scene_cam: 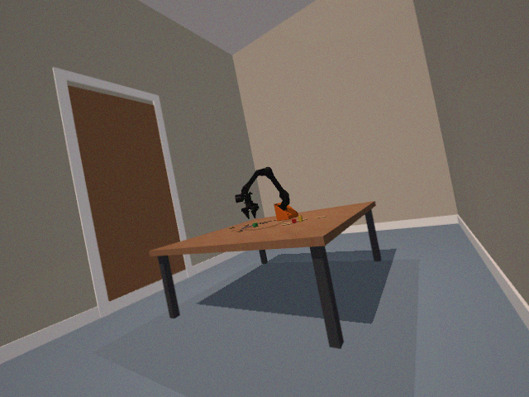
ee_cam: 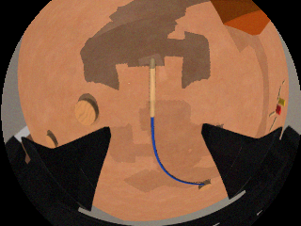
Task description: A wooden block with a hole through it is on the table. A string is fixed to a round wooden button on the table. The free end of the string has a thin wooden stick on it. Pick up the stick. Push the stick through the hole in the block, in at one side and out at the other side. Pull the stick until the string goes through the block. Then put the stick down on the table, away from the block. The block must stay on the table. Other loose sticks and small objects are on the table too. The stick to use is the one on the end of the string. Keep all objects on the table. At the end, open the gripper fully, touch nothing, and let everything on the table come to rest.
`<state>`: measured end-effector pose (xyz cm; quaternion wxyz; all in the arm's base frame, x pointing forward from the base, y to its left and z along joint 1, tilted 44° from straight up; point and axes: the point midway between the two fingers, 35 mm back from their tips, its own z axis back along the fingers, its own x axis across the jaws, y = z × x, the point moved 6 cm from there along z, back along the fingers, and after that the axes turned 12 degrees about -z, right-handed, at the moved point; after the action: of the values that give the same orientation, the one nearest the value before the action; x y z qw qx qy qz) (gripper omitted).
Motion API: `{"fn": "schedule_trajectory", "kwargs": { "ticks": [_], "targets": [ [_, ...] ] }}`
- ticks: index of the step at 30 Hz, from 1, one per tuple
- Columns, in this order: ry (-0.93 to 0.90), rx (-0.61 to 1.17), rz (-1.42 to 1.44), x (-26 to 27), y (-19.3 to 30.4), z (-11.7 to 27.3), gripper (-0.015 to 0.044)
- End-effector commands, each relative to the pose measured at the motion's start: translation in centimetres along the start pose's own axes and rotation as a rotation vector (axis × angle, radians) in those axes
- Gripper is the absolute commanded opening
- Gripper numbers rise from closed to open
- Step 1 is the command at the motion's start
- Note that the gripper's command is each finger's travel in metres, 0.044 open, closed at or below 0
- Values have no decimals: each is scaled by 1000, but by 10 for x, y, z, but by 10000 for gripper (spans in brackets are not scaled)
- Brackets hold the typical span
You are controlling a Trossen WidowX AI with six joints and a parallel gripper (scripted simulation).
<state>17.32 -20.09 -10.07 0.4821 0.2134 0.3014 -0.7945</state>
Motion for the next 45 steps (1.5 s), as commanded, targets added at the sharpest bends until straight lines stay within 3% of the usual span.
{"fn": "schedule_trajectory", "kwargs": {
  "ticks": [1, 10, 23, 45],
  "targets": [
    [-5, 0, -15, 1, 1, 0, 361],
    [-5, 0, -15, 1, 1, 0, 125],
    [-5, 1, -15, 1, 1, -1, 122],
    [-4, 1, -15, 1, 2, -37, 122]
  ]
}}
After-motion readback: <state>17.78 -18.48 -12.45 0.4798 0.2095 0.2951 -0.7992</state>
